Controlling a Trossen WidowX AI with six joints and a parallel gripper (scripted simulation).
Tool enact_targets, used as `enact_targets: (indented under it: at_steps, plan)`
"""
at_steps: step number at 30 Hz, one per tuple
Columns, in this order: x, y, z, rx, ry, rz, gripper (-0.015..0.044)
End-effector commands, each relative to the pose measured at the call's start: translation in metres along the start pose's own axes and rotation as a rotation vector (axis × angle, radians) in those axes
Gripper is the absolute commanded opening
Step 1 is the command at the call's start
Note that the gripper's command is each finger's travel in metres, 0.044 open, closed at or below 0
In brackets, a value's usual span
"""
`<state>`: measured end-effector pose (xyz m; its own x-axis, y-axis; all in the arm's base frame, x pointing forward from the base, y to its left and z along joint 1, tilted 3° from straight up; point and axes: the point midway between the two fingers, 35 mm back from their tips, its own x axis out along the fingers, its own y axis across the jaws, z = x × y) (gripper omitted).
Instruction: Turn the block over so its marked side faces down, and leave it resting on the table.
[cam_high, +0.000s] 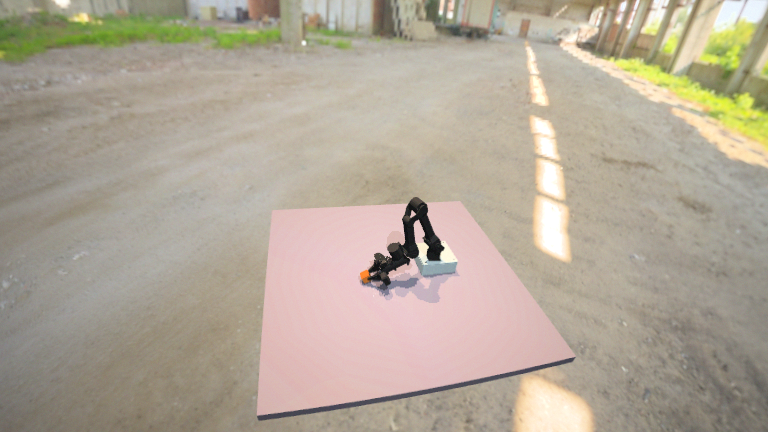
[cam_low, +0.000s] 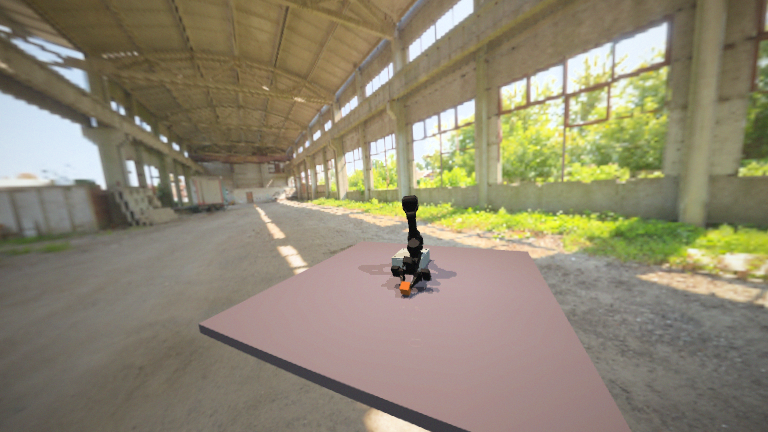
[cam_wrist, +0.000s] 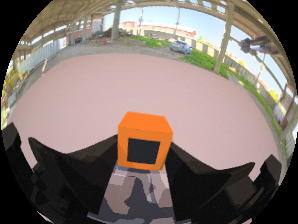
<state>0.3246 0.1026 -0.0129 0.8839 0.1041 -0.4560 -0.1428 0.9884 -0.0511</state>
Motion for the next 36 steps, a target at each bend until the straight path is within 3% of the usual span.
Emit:
enact_targets:
  at_steps: [1,17,36]
  plan:
    - [-0.0001,-0.0005,0.0009,-0.002,-0.005,-0.003,0.0026]
    - [-0.0001,-0.0005,0.0009,-0.002,-0.005,-0.003,0.0440]
    - [-0.0001,-0.0005,0.0009,-0.002,-0.005,-0.003,0.0440]
